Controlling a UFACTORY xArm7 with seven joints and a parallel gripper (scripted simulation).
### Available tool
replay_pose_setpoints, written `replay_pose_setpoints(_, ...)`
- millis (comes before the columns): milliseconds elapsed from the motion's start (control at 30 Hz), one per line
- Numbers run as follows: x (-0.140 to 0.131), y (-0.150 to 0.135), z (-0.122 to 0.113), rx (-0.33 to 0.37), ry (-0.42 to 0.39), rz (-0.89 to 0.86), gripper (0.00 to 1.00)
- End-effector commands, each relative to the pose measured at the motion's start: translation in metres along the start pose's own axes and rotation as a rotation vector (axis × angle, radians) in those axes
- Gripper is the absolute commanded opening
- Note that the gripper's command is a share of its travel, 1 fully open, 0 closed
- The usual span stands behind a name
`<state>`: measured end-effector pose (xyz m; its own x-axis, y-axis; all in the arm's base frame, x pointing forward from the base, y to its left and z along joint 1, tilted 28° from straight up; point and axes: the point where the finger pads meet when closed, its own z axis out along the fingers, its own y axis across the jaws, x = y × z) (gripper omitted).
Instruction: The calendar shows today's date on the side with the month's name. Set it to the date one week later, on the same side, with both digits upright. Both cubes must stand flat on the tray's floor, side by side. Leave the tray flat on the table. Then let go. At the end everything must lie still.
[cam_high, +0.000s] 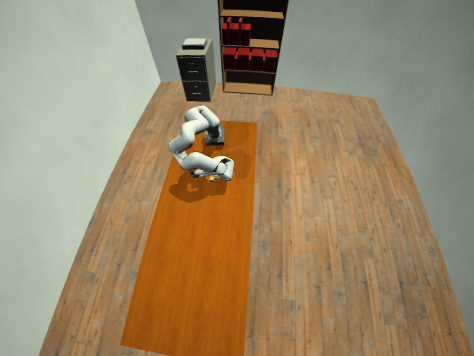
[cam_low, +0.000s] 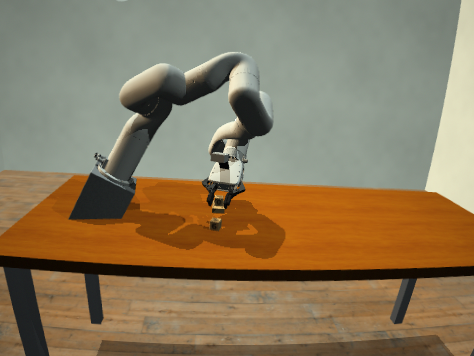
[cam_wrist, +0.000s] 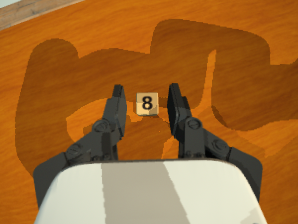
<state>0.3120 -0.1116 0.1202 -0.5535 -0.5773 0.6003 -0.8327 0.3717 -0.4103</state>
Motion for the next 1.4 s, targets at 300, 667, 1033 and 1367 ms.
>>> replay_pose_setpoints(300, -0.013, 0.0, 0.009, 0.002, 0.0, 0.001, 0.47)
replay_pose_setpoints(667, -0.031, 0.0, 0.022, 0.002, 0.0, 0.001, 0.47)
replay_pose_setpoints(1033, -0.043, -0.001, 0.03, 0.002, 0.0, 0.001, 0.47)
replay_pose_setpoints(1367, -0.05, -0.001, 0.034, 0.002, 0.0, 0.001, 0.47)
